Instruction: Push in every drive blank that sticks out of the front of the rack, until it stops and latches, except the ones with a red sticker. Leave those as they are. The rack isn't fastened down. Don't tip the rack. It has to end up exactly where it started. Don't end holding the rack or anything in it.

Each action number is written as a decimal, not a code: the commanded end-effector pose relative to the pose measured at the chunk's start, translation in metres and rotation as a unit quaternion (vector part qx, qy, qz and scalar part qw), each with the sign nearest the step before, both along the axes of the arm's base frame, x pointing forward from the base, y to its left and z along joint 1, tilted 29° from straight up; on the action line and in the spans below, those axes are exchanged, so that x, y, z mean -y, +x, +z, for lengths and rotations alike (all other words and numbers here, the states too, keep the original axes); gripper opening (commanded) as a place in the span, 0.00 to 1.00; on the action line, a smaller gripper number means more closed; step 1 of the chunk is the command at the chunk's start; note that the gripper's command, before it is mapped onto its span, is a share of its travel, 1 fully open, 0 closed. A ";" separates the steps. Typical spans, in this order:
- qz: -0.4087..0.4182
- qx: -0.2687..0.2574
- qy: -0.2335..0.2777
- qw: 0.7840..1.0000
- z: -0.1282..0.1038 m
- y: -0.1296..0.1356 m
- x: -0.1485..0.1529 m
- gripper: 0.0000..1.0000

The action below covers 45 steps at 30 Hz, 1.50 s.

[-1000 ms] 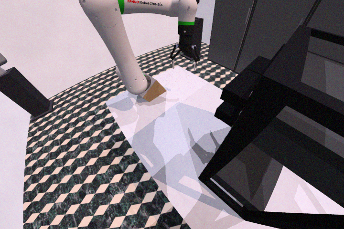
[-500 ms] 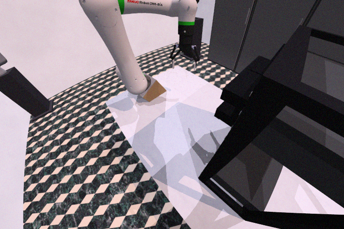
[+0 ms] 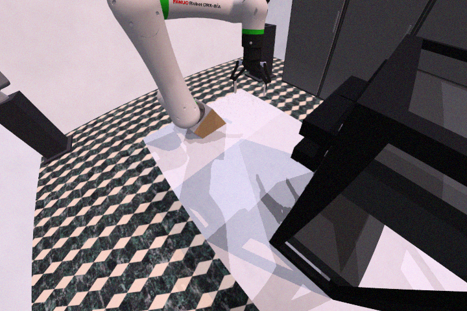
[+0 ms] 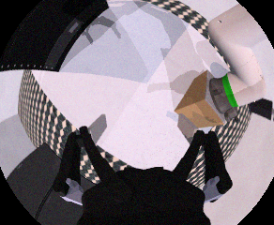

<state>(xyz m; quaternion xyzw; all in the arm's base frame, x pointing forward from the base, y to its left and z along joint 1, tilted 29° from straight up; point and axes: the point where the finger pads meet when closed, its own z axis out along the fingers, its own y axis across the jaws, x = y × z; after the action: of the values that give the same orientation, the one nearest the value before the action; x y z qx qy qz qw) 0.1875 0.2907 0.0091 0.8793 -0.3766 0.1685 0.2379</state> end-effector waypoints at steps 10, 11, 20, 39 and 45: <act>0.000 0.000 0.000 1.000 0.000 0.000 0.000 1.00; 0.000 0.000 0.000 1.000 0.000 0.000 0.000 1.00; 0.000 0.000 0.001 1.000 0.000 0.000 0.000 1.00; 0.009 -0.024 0.023 0.999 -0.007 -0.007 -0.007 1.00; 0.018 -0.045 0.046 0.998 -0.013 -0.013 -0.015 1.00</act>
<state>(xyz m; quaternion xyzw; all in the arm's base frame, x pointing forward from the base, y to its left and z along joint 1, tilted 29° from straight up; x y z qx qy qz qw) 0.1783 0.3008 0.0001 0.8957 -0.3633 0.1314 0.2200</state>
